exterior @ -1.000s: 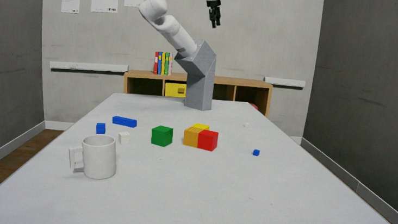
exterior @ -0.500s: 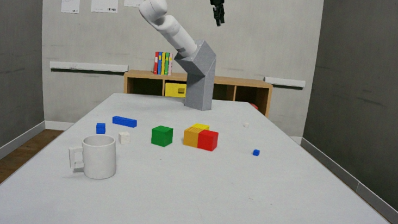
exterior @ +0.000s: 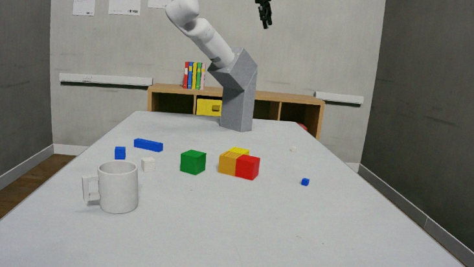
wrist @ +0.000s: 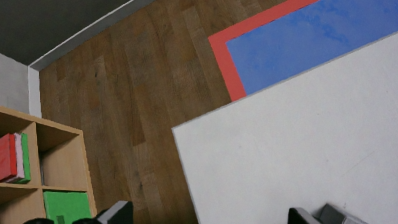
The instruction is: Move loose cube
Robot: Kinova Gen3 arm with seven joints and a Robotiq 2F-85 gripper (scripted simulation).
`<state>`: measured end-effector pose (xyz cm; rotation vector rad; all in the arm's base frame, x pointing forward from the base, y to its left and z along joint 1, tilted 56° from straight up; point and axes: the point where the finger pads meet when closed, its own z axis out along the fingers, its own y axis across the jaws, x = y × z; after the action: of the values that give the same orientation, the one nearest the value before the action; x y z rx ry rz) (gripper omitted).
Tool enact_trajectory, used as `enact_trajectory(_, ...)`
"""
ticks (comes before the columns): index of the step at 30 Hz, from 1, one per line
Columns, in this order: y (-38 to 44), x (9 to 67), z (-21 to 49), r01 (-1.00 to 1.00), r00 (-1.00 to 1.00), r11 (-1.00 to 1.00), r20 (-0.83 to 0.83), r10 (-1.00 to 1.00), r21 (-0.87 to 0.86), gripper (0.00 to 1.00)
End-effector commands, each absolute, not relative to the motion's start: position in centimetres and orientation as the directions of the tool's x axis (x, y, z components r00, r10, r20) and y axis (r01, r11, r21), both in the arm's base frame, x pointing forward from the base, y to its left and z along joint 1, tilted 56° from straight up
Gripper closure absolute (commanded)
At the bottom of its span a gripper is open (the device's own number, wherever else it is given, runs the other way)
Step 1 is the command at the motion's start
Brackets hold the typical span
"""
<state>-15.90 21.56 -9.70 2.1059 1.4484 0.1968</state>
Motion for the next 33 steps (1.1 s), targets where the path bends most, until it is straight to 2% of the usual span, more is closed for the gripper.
enact_trajectory(1,22.2,-16.0,-9.7,0.818,0.399,-0.253,-0.192,0.897,0.517,0.00)
enact_trajectory(33,27.5,-13.7,-8.9,0.842,0.370,-0.266,-0.144,0.918,0.468,0.00)
